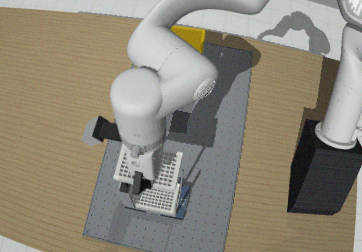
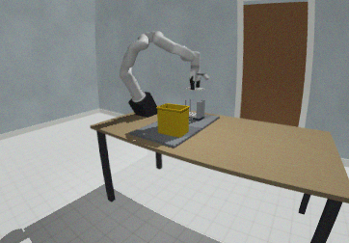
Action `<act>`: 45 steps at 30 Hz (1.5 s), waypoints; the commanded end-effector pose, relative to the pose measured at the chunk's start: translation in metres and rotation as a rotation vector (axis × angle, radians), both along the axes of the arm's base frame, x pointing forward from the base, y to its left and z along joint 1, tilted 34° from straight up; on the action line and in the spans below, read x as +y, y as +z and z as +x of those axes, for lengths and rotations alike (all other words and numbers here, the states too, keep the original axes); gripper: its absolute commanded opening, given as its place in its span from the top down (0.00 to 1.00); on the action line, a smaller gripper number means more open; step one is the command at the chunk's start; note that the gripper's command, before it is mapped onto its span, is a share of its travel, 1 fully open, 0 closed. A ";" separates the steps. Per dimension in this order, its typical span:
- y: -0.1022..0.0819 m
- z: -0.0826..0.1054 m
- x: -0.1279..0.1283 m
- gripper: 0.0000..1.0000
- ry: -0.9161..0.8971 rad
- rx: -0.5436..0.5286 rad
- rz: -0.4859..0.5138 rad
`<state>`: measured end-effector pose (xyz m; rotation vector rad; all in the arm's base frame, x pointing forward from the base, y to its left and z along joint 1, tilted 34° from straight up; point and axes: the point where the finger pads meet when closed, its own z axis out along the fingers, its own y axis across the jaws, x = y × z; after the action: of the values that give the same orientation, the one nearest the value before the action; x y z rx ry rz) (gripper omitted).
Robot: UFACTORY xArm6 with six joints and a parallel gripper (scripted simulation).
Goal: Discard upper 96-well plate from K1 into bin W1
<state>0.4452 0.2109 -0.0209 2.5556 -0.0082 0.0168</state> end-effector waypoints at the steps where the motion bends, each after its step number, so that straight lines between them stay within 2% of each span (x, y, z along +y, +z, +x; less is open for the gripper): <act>1: 0.003 0.001 -0.001 1.00 0.029 0.015 0.003; 45: 0.070 0.012 -0.113 1.00 0.060 0.035 0.001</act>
<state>0.4554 0.1036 0.0432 2.5539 0.0807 -0.0104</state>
